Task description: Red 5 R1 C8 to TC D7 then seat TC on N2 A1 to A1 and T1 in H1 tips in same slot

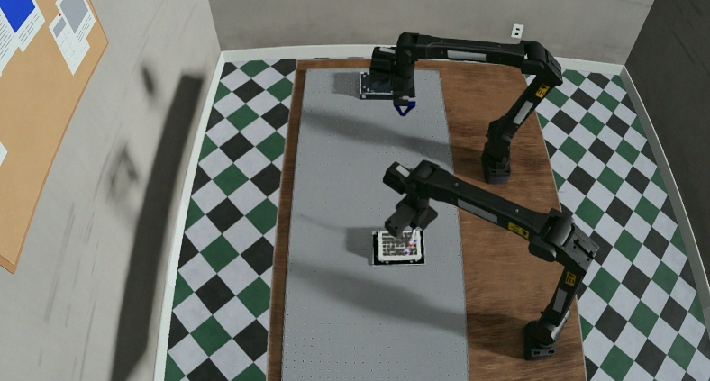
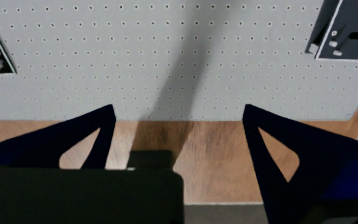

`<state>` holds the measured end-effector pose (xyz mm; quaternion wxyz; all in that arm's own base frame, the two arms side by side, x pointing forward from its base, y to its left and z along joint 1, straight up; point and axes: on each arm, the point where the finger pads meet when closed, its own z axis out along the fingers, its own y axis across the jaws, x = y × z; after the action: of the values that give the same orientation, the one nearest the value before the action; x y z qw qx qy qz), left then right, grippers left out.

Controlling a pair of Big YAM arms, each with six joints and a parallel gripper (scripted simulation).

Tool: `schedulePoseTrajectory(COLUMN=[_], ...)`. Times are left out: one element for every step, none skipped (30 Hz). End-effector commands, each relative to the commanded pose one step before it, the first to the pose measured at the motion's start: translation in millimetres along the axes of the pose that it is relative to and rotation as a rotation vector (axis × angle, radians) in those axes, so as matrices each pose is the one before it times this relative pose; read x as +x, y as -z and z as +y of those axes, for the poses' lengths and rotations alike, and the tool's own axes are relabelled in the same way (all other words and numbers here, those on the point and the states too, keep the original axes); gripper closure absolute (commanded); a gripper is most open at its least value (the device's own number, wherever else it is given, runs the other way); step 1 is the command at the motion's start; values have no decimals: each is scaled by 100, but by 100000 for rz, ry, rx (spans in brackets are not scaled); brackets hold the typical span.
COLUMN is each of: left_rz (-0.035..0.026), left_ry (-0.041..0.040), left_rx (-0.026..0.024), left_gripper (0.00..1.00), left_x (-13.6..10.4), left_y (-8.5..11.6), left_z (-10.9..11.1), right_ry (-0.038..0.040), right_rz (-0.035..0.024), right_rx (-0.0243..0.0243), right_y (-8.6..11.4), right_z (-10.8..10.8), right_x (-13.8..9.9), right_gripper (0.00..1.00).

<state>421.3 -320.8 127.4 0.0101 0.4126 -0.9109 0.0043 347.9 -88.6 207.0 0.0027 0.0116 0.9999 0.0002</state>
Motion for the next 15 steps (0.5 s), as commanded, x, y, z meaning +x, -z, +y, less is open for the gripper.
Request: schedulePoseTrajectory(left_rz=[221, 10, 17, 26, -31, 3, 0, 0, -16, 8, -14, -21, 29, -4, 18], left_ry=[14, 3, 5, 11, -9, 1, 0, 0, -5, 2, -4, -6, 8, -1, 5], left_rx=[23, -110, -189, -289, 354, -34, 0, 0, 185, -87, 153, 237, -322, 45, -207], left_gripper=[93, 93, 93, 93, 93, 93, 93, 93, 93, 93, 93, 93, 93, 93, 93], left_x=[-562, -2, 9, 4, -12, -2, 0, 0, 16, -1, -8, -10, 4, 3, 1], left_y=[-622, -146, -45, -20, 76, -111, 0, 0, 233, -125, -15, 23, -137, 51, -100], left_z=[-327, 16, 116, 53, -156, 7, 0, 0, 113, 25, -80, -121, 81, 17, 37], right_ry=[-229, 0, 0, 0, 0, 0, 0, 0, 0, 0, 0, 0, 0, 0, 0], right_rz=[-2950, 0, 0, 0, 0, 0, 0, 0, 0, 0, 0, 0, 0, 0, 0], right_rx=[848, 0, 0, 0, 0, 0, 0, 0, 0, 0, 0, 0, 0, 0, 0], right_y=[1134, 0, 0, 0, 0, 0, 0, 0, 0, 0, 0, 0, 0, 0, 0], right_z=[-238, 0, 0, 0, 0, 0, 0, 0, 0, 0, 0, 0, 0, 0, 0], right_x=[-909, 0, 0, 0, 0, 0, 0, 0, 0, 0, 0, 0, 0, 0, 0], right_gripper=[0, 0, 0, 0, 0, 0, 0, 0, 0, 0, 0, 0, 0, 0, 0])
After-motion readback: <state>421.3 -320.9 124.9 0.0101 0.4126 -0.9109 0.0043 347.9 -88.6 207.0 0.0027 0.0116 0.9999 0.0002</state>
